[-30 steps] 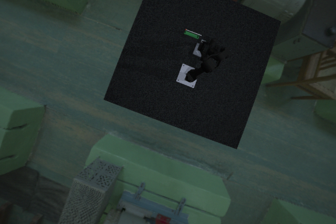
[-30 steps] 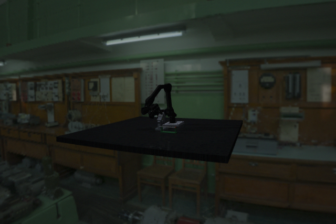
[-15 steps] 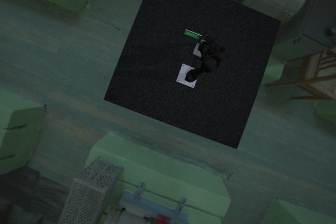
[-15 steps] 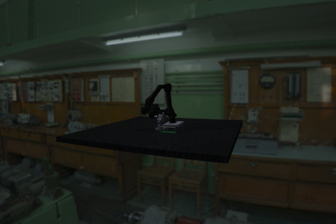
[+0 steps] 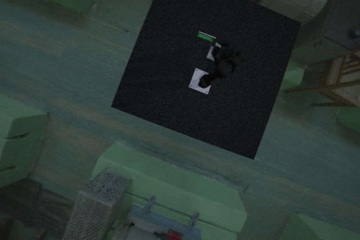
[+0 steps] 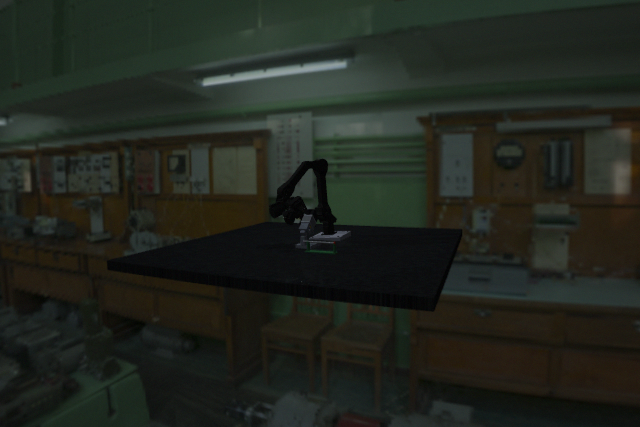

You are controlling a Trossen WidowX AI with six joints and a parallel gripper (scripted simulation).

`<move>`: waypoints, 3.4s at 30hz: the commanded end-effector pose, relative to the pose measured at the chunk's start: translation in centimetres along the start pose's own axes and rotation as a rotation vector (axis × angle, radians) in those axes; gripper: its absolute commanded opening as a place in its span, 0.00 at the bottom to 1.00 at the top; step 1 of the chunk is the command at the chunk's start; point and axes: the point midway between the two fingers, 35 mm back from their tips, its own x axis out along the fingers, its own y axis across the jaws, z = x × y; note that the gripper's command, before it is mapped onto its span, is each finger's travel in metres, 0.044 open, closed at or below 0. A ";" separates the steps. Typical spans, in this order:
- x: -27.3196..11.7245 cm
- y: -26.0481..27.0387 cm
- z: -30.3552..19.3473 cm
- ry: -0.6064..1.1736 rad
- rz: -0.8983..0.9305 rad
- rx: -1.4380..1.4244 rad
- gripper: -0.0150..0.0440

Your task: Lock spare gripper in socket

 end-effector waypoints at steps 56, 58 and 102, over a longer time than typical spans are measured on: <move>-4.7 4.6 -9.4 -0.106 0.015 0.022 1.00; -4.6 4.3 -9.1 -0.104 0.014 0.011 1.00; 10.6 11.6 -3.1 0.433 -1.284 -1.833 0.56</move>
